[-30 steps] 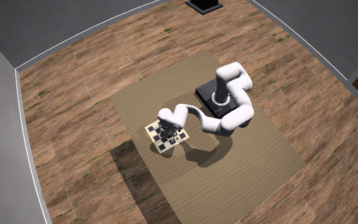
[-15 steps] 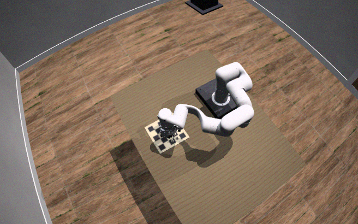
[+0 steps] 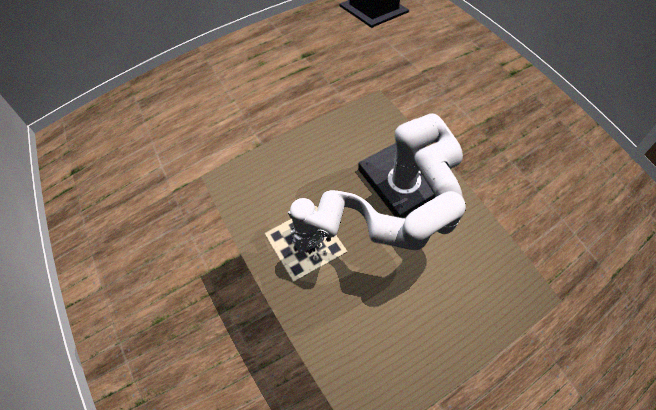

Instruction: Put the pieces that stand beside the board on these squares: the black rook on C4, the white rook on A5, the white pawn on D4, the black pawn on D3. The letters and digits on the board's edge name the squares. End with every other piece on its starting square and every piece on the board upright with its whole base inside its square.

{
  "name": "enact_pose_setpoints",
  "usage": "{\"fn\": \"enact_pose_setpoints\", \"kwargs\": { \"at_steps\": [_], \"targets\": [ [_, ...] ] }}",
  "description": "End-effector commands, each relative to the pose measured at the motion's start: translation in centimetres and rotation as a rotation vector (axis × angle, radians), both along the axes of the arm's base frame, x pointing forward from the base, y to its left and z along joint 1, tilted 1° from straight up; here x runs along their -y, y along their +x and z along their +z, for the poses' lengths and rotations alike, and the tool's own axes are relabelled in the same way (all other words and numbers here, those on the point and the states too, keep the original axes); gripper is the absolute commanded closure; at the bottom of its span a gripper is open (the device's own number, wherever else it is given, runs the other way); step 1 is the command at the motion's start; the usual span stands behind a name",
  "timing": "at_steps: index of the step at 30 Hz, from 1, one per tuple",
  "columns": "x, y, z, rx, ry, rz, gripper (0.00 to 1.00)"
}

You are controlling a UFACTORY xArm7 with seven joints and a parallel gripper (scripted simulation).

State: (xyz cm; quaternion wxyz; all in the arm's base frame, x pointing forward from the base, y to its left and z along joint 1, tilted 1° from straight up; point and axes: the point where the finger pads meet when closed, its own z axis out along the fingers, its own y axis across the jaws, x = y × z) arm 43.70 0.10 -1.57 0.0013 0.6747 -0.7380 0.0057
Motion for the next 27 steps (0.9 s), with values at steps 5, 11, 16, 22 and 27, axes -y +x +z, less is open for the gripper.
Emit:
{"fn": "enact_pose_setpoints", "kwargs": {
  "at_steps": [5,11,16,22,27],
  "targets": [
    [-0.01,0.10,0.16,0.004,0.000,0.000,1.00],
    [-0.01,0.10,0.16,0.004,0.000,0.000,1.00],
    [-0.01,0.10,0.16,0.004,0.000,0.000,1.00],
    [-0.01,0.10,0.16,0.004,0.000,0.000,1.00],
    [-0.01,0.10,0.16,0.004,0.000,0.000,0.93]
  ]
}}
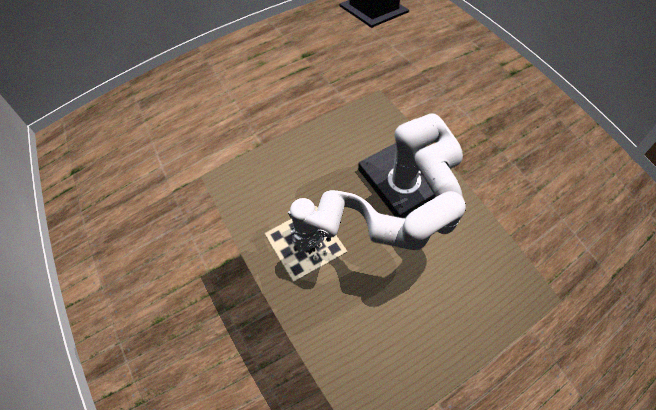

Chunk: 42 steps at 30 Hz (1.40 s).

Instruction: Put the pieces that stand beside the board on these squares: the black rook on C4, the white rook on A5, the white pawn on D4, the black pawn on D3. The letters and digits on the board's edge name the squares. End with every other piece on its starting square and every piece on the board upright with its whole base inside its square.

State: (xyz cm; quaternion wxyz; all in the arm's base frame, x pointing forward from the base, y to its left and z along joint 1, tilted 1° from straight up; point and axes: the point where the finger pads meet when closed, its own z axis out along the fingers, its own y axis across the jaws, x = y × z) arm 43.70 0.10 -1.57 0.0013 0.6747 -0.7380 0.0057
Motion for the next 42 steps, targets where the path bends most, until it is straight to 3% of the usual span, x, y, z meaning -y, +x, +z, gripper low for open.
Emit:
{"fn": "enact_pose_setpoints", "kwargs": {
  "at_steps": [1,2,4,5,7,8,12,13,29,42],
  "targets": [
    [0.0,0.1,0.2,0.004,0.000,0.000,0.93],
    [0.0,0.1,0.2,0.004,0.000,0.000,0.86],
    [0.0,0.1,0.2,0.004,0.000,0.000,0.86],
    [0.0,0.1,0.2,0.004,0.000,0.000,0.79],
    [0.0,0.1,0.2,0.004,0.000,0.000,0.79],
    [0.0,0.1,0.2,0.004,0.000,0.000,0.73],
    [0.0,0.1,0.2,0.004,0.000,0.000,0.73],
    [0.0,0.1,0.2,0.004,0.000,0.000,0.66],
    [0.0,0.1,0.7,0.004,0.000,0.000,0.66],
    [-0.1,0.0,6.8,0.004,0.000,0.000,0.66]
  ]
}}
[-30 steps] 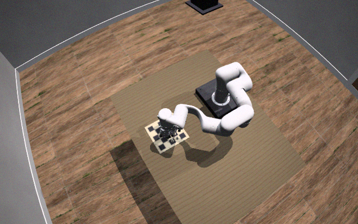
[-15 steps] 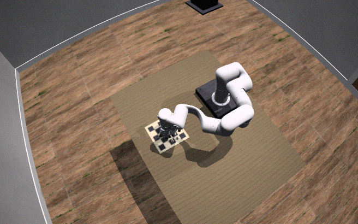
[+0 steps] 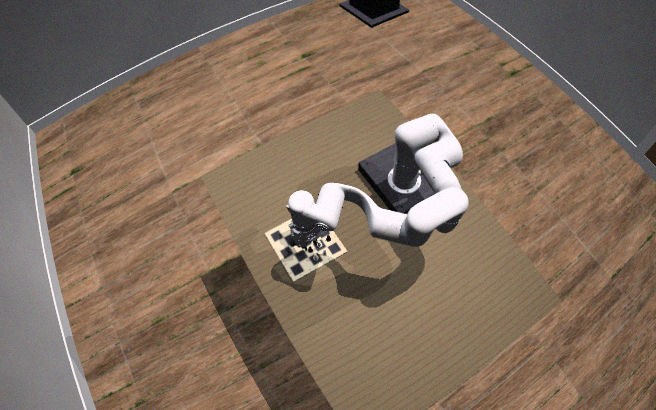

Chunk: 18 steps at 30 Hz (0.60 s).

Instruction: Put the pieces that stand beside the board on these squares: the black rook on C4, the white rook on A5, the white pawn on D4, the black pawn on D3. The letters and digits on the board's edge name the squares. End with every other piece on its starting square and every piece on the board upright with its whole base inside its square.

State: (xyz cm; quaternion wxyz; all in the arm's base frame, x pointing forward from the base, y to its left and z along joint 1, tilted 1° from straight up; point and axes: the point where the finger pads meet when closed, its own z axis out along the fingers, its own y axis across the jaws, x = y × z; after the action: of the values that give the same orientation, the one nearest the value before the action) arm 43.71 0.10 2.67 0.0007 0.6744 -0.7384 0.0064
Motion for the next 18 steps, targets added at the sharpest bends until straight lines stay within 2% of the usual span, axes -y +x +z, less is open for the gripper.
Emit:
{"fn": "enact_pose_setpoints", "kwargs": {
  "at_steps": [1,3,8,13,14,18],
  "targets": [
    [-0.1,0.0,3.0,0.002,0.000,0.001,0.66],
    [-0.1,0.0,3.0,0.002,0.000,0.001,0.66],
    [-0.1,0.0,4.6,0.002,0.000,0.001,0.66],
    [-0.1,0.0,4.9,0.002,0.000,0.001,0.66],
    [-0.1,0.0,4.9,0.002,0.000,0.001,0.00],
    [-0.1,0.0,4.9,0.002,0.000,0.001,0.00]
  ]
}}
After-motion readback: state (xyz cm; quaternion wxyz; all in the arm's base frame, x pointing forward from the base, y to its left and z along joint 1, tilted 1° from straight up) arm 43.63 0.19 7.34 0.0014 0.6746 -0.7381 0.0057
